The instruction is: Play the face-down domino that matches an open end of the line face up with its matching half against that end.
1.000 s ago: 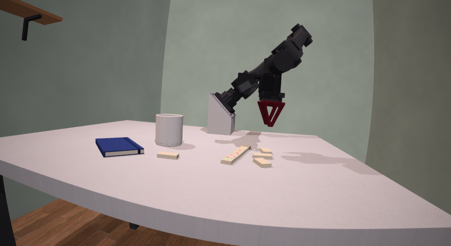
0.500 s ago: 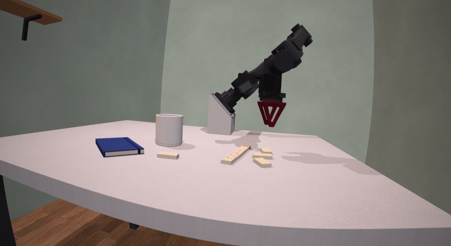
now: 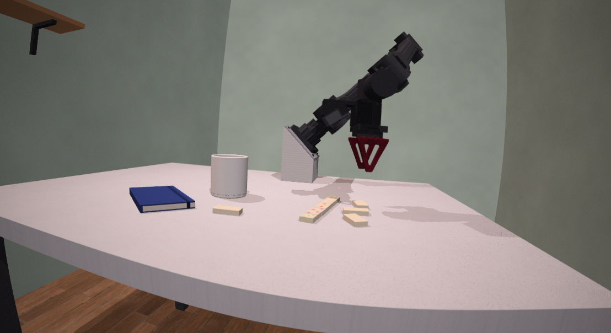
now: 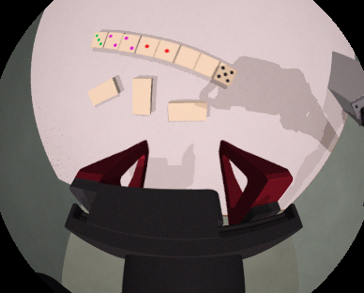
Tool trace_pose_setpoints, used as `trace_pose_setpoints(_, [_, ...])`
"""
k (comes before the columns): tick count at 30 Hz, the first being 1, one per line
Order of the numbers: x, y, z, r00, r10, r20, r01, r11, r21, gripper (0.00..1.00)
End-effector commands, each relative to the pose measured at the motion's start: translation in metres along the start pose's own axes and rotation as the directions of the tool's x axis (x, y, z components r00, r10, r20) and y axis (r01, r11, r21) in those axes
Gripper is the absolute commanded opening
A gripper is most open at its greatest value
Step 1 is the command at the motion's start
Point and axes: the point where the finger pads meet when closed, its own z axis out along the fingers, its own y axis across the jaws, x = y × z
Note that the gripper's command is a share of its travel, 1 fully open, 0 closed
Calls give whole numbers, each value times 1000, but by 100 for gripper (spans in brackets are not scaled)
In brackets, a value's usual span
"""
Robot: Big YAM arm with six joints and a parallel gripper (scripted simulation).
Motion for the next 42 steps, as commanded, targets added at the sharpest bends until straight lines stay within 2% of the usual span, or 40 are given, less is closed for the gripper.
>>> trace_pose_setpoints(1, [2, 1, 0, 999, -32, -4, 32, 999, -4, 71])
trace_pose_setpoints(29, [0, 0, -1, 999, -36, -5, 36, 999, -3, 71])
trace_pose_setpoints(42, [-1, -1, 5, 999, -45, -8, 45, 999, 11, 71])
